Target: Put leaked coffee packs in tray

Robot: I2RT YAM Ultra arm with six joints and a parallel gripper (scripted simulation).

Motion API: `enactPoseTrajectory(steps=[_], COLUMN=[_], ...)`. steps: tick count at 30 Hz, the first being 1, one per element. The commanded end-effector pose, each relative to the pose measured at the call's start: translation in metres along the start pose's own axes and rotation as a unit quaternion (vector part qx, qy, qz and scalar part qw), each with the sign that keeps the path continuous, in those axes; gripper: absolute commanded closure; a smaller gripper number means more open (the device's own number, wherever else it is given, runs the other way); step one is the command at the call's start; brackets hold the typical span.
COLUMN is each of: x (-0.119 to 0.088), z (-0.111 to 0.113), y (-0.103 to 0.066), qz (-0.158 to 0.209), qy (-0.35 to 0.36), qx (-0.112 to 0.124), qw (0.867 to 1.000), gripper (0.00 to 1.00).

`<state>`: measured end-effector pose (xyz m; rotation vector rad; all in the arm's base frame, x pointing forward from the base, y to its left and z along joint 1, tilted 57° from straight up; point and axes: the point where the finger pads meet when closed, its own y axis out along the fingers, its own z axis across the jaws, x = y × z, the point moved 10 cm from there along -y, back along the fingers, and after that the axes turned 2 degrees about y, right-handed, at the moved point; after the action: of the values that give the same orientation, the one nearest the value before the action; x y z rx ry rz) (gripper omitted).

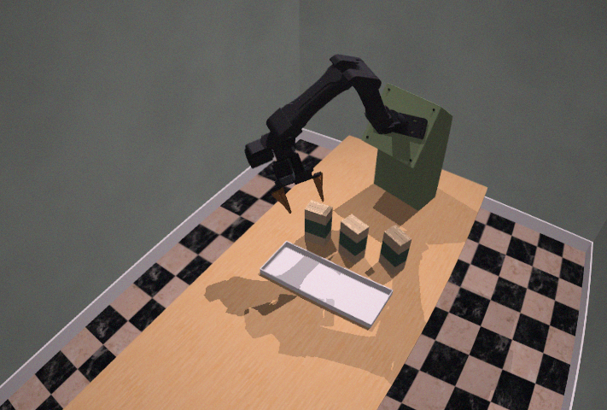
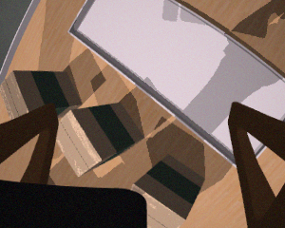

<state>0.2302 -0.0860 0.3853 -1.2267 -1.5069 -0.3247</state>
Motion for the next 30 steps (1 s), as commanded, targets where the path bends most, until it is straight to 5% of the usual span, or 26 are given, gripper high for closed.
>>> enactPoseTrajectory(steps=[1, 9, 17, 20, 22, 23, 26, 27, 28, 29, 30], x=[0.000, -0.010, -0.025, -0.036, -0.036, -0.042, -0.042, -0.047, -0.047, -0.053, -0.053], z=[0.007, 0.010, 0.015, 0.019, 0.019, 0.021, 0.021, 0.023, 0.023, 0.025, 0.025], y=[-0.001, 0.003, 0.008, 0.012, 0.012, 0.014, 0.014, 0.015, 0.015, 0.017, 0.017], qz=[0.006, 0.021, 0.038, 0.046, 0.046, 0.048, 0.048, 0.049, 0.049, 0.048, 0.048], qy=[0.064, 0.137, 0.252, 0.331, 0.331, 0.369, 0.369, 0.407, 0.407, 0.444, 0.444], qx=[-0.030, -0.046, -0.078, -0.103, -0.103, -0.117, -0.117, -0.130, -0.130, -0.144, -0.144], qw=[0.997, 0.989, 0.964, 0.937, 0.937, 0.921, 0.921, 0.903, 0.903, 0.883, 0.883], gripper=[0.00, 0.00, 0.00, 0.00, 0.00, 0.00, 0.00, 0.00, 0.00, 0.00, 0.00])
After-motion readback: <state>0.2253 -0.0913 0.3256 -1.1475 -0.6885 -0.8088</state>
